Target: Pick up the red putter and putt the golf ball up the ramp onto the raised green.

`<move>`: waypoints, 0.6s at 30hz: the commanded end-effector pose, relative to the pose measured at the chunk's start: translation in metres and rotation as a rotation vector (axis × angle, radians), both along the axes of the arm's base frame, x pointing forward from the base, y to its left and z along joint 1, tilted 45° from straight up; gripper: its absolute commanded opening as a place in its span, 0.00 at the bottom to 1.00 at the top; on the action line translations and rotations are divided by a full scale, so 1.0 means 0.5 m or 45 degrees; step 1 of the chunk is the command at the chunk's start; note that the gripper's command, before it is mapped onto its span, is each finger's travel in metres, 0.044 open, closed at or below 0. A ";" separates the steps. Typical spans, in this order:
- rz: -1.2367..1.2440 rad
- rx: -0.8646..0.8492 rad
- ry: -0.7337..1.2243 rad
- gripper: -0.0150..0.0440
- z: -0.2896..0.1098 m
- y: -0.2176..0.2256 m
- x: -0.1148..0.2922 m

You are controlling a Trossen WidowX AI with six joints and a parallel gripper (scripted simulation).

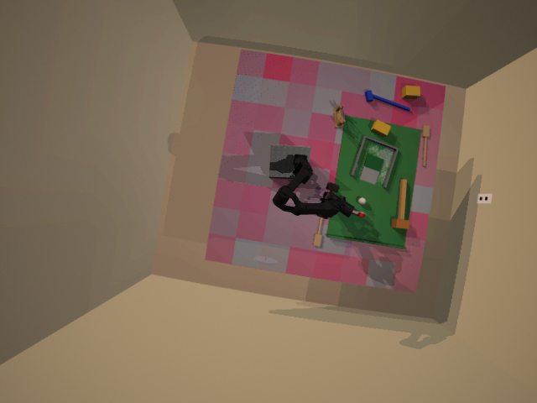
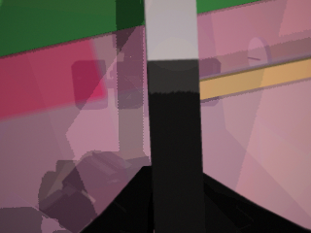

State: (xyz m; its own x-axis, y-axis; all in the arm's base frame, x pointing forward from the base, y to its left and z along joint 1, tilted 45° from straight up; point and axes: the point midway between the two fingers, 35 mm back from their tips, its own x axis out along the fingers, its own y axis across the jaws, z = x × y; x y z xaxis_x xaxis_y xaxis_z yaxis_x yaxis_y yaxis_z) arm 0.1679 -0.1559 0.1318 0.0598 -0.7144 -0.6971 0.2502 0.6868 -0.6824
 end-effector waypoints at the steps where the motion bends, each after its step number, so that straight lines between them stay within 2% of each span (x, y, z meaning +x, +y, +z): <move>1: 0.007 -0.002 -0.011 0.25 0.007 -0.003 0.001; 6: 0.001 0.011 -0.002 0.25 -0.011 0.009 0.009; 12: 0.000 0.047 -0.001 0.25 -0.114 0.111 0.062; 18: 0.007 0.010 -0.009 0.25 -0.185 0.190 0.067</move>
